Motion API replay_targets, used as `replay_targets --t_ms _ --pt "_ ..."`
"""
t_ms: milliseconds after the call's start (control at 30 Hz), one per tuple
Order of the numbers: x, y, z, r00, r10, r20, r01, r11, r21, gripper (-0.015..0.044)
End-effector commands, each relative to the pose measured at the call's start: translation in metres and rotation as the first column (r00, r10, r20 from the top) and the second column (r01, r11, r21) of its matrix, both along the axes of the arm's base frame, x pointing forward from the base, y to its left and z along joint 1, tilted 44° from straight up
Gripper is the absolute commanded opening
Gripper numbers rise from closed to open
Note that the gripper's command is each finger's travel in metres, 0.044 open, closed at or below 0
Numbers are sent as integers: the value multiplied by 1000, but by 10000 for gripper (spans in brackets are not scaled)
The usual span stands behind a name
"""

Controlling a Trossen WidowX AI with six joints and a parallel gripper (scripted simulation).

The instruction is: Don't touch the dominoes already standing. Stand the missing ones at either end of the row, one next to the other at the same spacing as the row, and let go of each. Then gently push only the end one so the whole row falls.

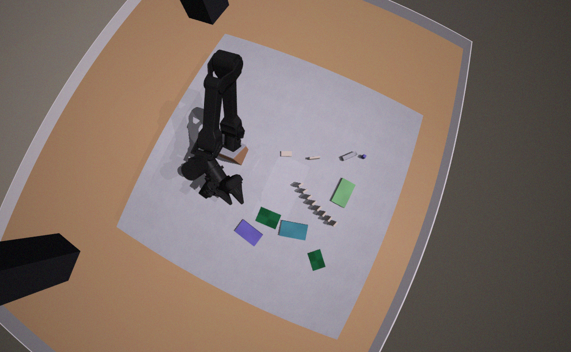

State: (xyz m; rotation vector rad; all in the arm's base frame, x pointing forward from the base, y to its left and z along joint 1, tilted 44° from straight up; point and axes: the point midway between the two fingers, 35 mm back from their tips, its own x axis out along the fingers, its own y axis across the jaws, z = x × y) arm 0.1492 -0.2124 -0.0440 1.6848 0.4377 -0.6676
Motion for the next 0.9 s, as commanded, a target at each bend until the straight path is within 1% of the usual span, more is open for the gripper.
replay_targets --t_ms 0,133,267,367,500,600,667,767,833,867 --pt "40 23 12 965 257 -49 -260 963 -70 440" --pt "64 46 19 886 458 -75 -463 879 -110 440" --pt "85 73 28 765 636 -100 -644 751 -147 440" --pt "102 105 38 601 790 -124 -796 577 -183 440" --pt "117 154 56 317 936 -154 -933 278 -230 440" --pt "121 193 71 81 982 -172 -964 33 -263 440" --pt "120 219 82 -79 980 -184 -950 -130 -285 440" --pt "113 257 100 -311 930 -198 -877 -361 -319 440" --pt "105 278 111 -435 877 -205 -809 -481 -338 440" --pt "103 285 115 -472 857 -207 -785 -516 -344 440"
